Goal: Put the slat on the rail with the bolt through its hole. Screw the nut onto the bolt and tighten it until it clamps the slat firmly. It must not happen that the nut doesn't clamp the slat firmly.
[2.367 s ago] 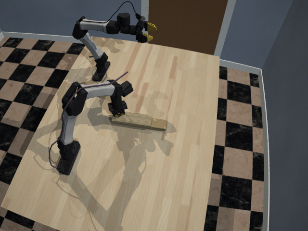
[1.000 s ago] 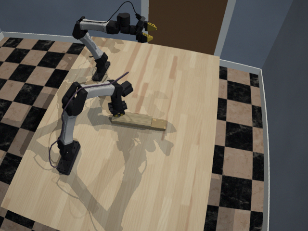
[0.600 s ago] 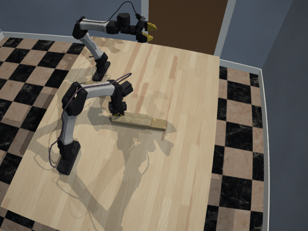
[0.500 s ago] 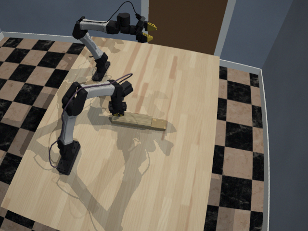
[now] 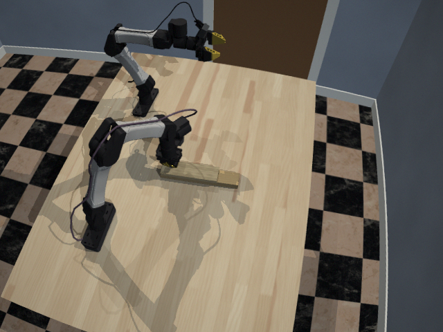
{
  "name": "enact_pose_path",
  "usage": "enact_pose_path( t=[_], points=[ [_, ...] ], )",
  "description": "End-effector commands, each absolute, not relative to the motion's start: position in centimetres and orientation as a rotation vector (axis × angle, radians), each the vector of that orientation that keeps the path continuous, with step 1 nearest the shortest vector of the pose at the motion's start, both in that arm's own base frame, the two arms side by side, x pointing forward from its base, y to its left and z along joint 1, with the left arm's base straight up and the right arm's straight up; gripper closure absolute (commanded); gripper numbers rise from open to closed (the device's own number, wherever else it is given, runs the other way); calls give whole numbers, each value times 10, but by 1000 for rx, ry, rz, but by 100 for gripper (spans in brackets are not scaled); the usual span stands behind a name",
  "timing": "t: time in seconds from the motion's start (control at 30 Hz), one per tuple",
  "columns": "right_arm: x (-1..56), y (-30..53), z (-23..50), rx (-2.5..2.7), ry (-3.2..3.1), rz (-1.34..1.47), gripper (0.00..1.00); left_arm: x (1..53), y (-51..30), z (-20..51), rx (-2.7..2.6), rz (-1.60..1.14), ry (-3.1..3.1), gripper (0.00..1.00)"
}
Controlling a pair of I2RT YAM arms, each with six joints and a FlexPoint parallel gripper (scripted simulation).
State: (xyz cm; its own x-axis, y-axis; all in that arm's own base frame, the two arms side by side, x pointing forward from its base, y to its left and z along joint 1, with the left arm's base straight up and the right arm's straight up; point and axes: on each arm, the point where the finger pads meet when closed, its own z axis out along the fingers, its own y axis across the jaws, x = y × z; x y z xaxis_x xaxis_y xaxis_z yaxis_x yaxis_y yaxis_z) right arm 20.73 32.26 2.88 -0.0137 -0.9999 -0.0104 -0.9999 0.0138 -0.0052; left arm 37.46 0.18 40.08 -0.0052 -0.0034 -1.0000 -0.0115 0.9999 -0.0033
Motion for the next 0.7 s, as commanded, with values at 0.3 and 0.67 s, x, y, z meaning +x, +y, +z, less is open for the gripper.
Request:
enact_pose_path(
  t=[0.3, 0.67],
  points=[
    [209, 321, 22, -1898, 2494, 2, 86, 374, 0, 407, 0, 0, 1558, 0],
    [209, 321, 22, -1613, 2687, 0, 86, 374, 0, 407, 0, 0, 1558, 0]
  ],
)
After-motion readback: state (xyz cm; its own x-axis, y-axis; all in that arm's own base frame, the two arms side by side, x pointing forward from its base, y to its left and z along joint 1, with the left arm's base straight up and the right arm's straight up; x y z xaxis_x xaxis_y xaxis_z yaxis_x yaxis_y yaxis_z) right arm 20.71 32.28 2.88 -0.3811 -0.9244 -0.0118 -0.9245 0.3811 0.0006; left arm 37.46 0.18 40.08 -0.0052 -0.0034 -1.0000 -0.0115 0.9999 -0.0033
